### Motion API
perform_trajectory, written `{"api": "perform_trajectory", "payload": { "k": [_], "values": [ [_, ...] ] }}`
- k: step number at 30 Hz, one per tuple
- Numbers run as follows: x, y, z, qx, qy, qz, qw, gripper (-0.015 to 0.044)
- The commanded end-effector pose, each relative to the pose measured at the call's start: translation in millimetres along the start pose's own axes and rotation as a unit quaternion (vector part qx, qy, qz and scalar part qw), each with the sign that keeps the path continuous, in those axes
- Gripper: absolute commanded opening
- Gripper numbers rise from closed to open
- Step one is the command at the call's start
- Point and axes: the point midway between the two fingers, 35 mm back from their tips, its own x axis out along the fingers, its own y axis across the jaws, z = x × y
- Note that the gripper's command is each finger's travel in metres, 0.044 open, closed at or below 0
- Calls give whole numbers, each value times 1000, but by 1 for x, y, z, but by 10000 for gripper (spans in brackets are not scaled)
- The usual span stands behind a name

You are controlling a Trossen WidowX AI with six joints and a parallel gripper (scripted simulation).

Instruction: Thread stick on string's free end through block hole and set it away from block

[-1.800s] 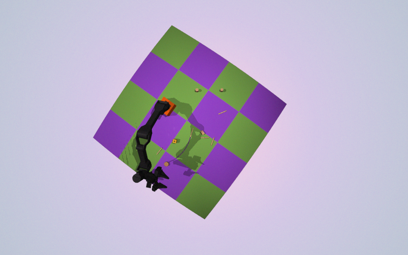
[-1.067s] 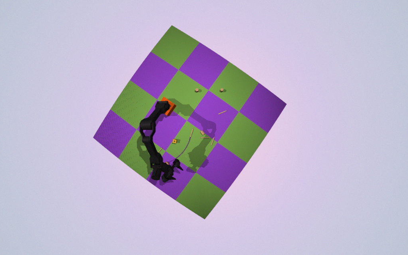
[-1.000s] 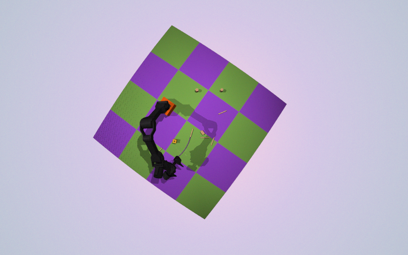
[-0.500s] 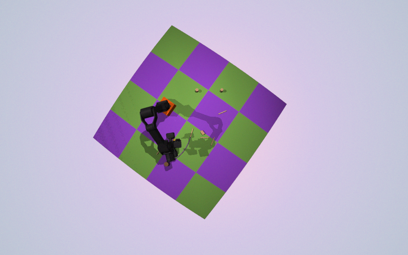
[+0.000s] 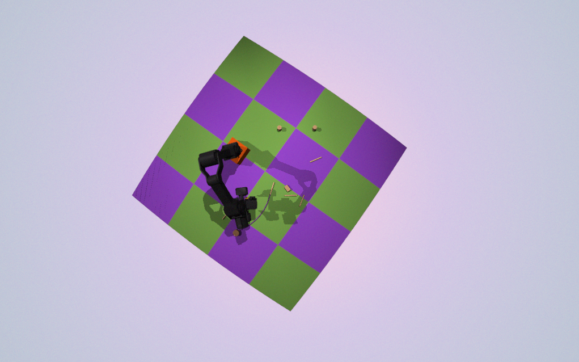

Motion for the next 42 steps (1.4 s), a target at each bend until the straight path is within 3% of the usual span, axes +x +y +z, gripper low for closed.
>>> {"api": "perform_trajectory", "payload": {
  "k": [1, 5, 9, 13, 19, 31, 40, 42],
  "values": [
    [-1, 1, -1, 122, 3, 1, 993, 440],
    [-3, 3, -1, 314, 3, 0, 950, 440],
    [-5, 4, -1, 493, 3, 0, 870, 440],
    [-7, 5, -1, 653, 3, -1, 757, 440],
    [-10, 6, -1, 840, 3, -2, 542, 440],
    [-14, 9, -2, 982, 2, -3, 187, 440],
    [-17, 10, -2, 995, 2, -3, -101, 440],
    [-17, 11, -2, 990, 1, -3, -143, 440]
  ]
}}
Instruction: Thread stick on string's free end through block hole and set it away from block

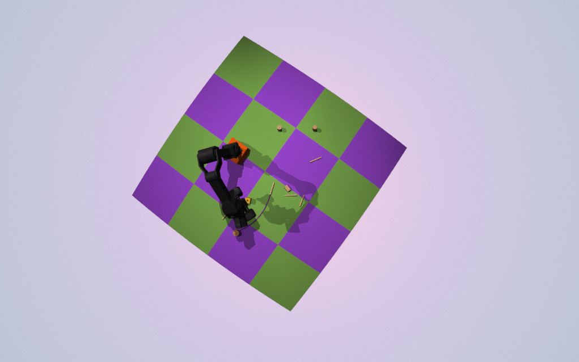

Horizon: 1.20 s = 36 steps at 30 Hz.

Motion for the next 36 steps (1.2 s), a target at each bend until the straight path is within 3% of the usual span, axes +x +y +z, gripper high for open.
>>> {"api": "perform_trajectory", "payload": {
  "k": [1, 15, 23, 36],
  "values": [
    [-3, -6, -1, 364, -3, -7, 931, 440],
    [-3, -6, -1, 364, -3, -7, 931, 440],
    [-3, -6, -1, 364, -3, -7, 931, 243],
    [3, -5, -1, 364, -3, -7, 931, 243]
  ]
}}
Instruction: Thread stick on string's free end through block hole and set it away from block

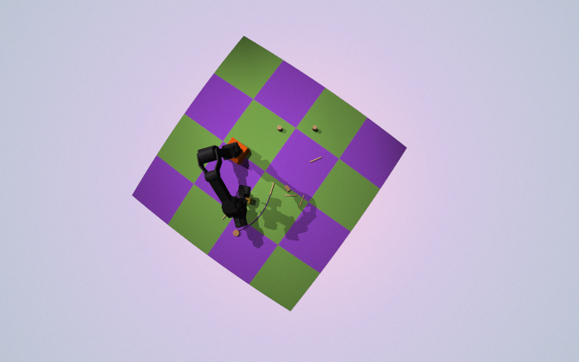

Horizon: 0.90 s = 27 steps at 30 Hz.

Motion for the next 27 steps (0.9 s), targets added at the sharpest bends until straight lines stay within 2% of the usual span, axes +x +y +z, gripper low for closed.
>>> {"api": "perform_trajectory", "payload": {
  "k": [1, 27],
  "values": [
    [6, 0, 1, 3, -3, 0, 1000, 243],
    [48, 0, 1, 3, -3, 0, 1000, 243]
  ]
}}
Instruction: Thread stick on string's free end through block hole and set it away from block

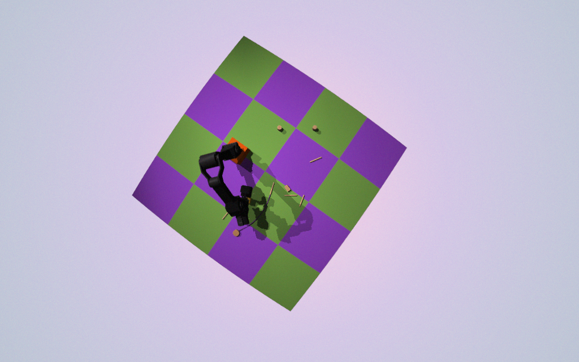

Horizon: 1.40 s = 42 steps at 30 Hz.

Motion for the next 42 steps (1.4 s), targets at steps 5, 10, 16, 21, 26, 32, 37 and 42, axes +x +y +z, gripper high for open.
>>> {"api": "perform_trajectory", "payload": {
  "k": [5, 10, 16, 21, 26, 32, 37, 42],
  "values": [
    [14, -2, 2, -1, -3, -1, 1000, 243],
    [16, -2, 2, -1, -3, -1, 1000, 243],
    [14, -2, 1, 1, -1, -2, 1000, 111],
    [14, -2, 1, 1, -1, -2, 1000, 59],
    [14, -2, 1, 1, -1, -2, 1000, 0],
    [12, -2, 1, 1, -1, -2, 1000, 0],
    [9, -2, 1, 1, -1, -2, 1000, 0],
    [6, -2, 1, 1, -1, -2, 1000, 0]
  ]
}}
